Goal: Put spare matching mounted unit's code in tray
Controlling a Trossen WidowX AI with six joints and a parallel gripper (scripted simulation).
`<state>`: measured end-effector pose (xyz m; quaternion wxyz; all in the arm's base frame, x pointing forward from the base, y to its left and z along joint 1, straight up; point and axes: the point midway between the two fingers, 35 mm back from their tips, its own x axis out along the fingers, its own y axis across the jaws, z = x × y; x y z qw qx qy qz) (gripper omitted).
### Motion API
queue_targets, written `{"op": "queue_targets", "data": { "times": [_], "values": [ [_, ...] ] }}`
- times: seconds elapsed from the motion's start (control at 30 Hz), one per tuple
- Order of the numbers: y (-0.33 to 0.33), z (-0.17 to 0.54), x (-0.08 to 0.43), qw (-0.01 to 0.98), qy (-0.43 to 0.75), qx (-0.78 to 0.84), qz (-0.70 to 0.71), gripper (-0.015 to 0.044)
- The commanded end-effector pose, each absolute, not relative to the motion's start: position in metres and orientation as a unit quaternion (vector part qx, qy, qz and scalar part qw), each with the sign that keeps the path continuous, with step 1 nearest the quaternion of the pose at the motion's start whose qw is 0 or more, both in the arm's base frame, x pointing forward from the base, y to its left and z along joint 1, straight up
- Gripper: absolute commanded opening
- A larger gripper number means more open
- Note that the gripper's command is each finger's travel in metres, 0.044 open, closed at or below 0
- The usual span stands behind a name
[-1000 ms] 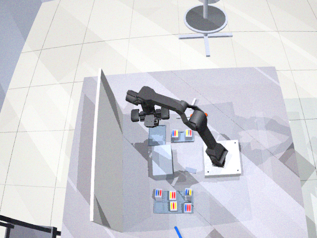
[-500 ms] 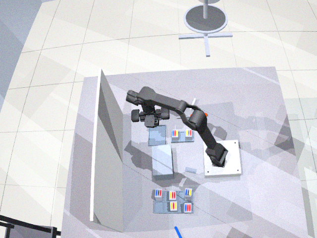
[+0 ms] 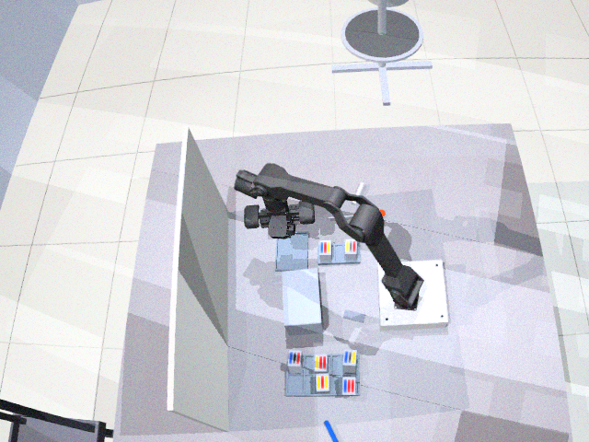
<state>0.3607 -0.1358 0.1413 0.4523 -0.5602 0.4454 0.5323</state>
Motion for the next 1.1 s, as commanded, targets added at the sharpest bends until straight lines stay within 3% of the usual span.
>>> {"op": "queue_targets", "data": {
  "times": [0.0,1.07],
  "values": [
    [-0.136,0.135,0.361,0.450,0.445,-0.560,0.534,0.0000],
    [-0.138,0.108,0.365,0.450,0.445,-0.560,0.534,0.0000]
  ]
}}
